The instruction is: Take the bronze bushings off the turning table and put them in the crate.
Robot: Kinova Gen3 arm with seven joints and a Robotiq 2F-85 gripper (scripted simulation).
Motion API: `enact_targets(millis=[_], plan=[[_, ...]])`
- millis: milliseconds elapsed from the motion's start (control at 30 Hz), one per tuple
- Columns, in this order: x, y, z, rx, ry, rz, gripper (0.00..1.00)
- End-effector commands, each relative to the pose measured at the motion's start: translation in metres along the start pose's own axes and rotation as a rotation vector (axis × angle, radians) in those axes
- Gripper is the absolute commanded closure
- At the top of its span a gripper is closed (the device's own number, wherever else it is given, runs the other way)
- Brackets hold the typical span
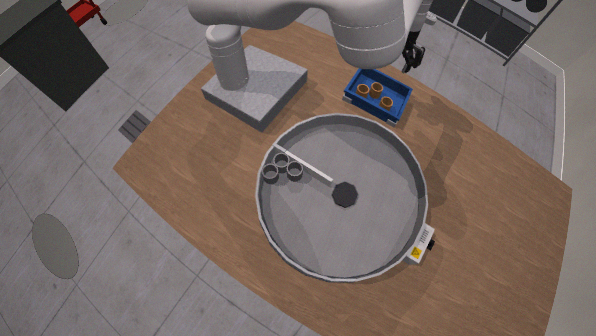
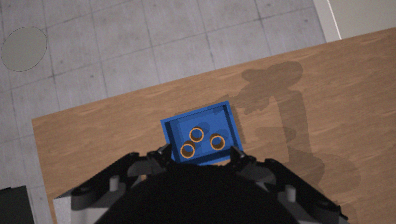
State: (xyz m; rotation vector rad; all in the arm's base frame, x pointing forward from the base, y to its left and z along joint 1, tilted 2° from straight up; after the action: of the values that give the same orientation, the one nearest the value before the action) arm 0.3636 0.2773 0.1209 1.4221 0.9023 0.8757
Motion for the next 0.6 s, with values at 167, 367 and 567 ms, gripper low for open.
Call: enact_targets(millis=[167,367,567], plan=[[-0.0003,0.0016,0.0005,-0.001,0.046,0.001,0.00],[-0.0025,0.0051,0.0018,-0.001,0.231,0.001,0.00],[-0.0025,0.0051,0.0018,-0.001,0.231,0.001,0.00]])
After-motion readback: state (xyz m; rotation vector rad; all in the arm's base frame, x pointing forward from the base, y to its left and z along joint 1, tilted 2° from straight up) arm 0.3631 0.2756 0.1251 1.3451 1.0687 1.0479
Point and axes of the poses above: the point where the finger pads meet when closed, its own y axis back along the fingers, its own z axis across the jaws, x = y × z, the point moved 1 cm from there along y, back along the fingers, and after that the axes turned 15 degrees about -y, right-handed, at the moved point
